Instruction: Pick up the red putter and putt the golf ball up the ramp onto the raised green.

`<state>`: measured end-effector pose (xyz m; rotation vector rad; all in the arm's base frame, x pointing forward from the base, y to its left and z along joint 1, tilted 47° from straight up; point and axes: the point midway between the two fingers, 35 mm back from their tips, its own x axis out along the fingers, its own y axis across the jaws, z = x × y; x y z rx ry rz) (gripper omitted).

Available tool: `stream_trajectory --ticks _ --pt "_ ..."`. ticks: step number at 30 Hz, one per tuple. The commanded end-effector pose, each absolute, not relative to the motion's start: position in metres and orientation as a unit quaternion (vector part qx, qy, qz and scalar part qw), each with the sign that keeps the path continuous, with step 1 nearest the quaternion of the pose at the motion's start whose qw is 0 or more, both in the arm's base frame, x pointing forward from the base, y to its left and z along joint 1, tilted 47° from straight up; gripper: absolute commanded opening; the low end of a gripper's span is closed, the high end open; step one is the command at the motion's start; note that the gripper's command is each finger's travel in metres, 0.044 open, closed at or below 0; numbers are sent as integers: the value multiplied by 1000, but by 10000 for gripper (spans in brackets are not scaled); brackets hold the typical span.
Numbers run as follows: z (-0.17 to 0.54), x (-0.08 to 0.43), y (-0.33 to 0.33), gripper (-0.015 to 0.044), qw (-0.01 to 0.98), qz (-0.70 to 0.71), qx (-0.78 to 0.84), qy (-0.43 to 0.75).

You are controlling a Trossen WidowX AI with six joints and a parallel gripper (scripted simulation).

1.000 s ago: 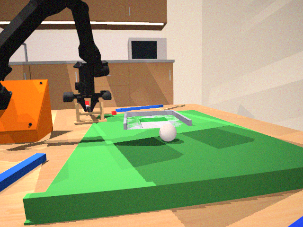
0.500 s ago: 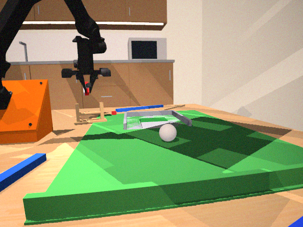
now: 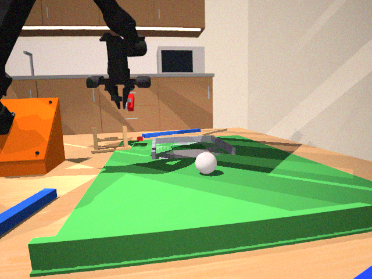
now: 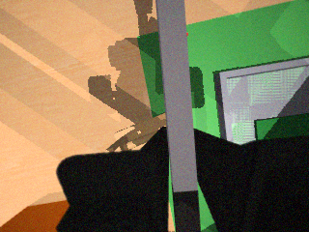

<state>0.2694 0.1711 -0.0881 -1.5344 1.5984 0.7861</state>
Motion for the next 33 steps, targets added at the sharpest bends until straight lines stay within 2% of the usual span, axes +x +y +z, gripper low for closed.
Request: stream_trajectory --ticks 1,19,33 --pt "-68 286 158 0 420 273 -587 636" --pt "39 341 61 0 566 59 -471 674" --pt "138 338 -43 0 644 -159 -347 663"
